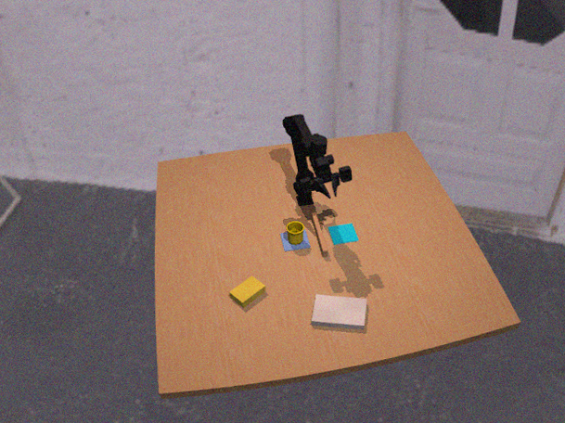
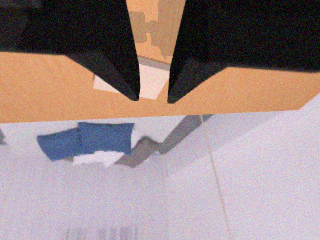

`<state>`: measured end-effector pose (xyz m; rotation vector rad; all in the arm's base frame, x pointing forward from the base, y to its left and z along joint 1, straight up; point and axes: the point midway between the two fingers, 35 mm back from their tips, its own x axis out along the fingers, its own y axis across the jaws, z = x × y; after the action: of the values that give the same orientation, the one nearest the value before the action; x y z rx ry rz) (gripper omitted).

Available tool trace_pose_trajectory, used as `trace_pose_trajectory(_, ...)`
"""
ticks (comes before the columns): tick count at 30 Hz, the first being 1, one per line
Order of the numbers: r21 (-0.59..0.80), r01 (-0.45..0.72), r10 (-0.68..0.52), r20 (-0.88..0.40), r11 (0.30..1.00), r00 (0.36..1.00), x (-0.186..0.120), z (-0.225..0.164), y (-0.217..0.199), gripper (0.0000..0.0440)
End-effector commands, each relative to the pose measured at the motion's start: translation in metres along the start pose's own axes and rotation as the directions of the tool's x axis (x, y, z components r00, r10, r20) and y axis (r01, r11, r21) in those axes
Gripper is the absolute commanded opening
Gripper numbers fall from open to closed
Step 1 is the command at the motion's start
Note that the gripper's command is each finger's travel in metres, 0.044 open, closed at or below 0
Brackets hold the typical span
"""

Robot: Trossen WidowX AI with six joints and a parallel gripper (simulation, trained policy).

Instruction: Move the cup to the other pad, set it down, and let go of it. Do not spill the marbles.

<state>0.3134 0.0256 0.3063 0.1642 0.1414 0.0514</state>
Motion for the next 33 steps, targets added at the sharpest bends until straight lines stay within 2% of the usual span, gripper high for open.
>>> trace_pose_trajectory(1,0.035,-0.005,0.007,-0.051,0.999,0.999,0.001,-0.004,0.005,0.0094)
trace_pose_trajectory(6,0.08,-0.008,0.019,-0.129,0.997,0.991,0.002,-0.011,0.013,0.0117)
trace_pose_trajectory(17,0.146,0.025,0.021,-0.308,0.989,0.951,0.002,-0.029,0.023,0.0107)
trace_pose_trajectory(33,0.136,0.119,-0.024,-0.556,0.983,0.831,-0.004,-0.056,0.026,0.011)
